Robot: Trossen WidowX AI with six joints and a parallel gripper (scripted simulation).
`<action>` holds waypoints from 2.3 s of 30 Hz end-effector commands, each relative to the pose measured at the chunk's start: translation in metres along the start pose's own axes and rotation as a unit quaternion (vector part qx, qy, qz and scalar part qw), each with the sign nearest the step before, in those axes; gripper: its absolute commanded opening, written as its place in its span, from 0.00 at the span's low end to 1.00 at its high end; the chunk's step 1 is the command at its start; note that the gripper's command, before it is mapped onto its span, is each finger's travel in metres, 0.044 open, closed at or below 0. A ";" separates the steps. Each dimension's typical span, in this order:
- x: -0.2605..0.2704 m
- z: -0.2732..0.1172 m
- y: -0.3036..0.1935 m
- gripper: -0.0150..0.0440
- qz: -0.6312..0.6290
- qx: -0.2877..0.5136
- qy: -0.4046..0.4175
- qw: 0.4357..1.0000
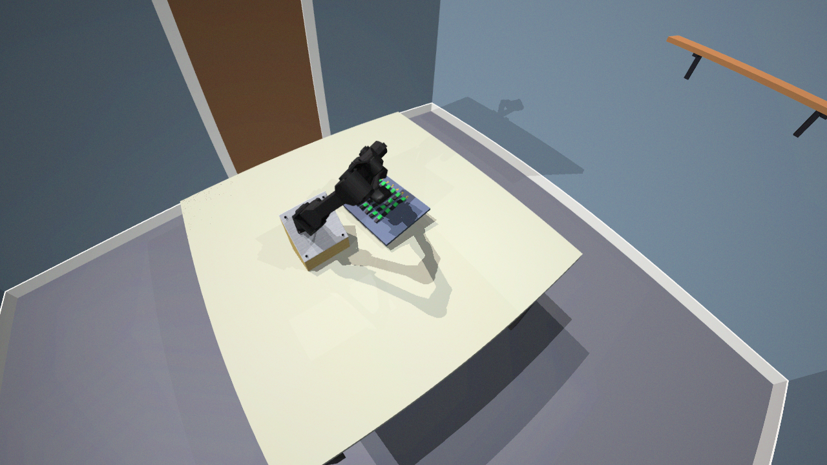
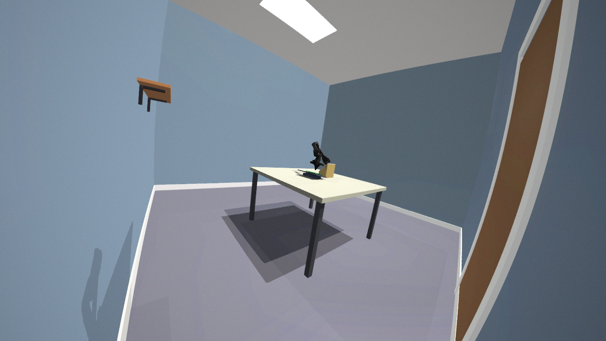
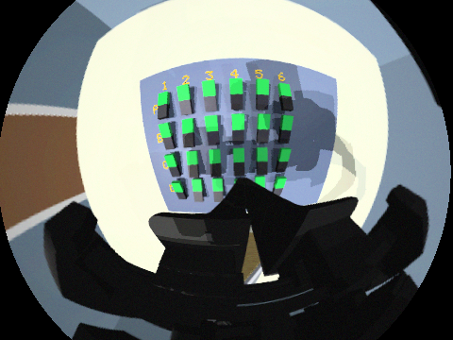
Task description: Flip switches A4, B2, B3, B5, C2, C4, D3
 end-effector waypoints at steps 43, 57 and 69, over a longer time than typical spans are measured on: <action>0.000 0.031 -0.003 0.25 -0.003 -0.003 -0.002 1.000; 0.000 0.033 -0.003 0.25 -0.003 -0.003 -0.002 1.000; 0.000 0.035 -0.003 0.25 -0.003 -0.003 -0.003 1.000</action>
Point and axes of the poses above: the point midway between the two fingers, 35 mm back from their tips, its own z axis out along the fingers, its own x axis across the jaws, y = z × x, the point moved 8 cm from there along -z, back along the fingers, and after that the axes turned 3 degrees about z, right-handed, at the moved point
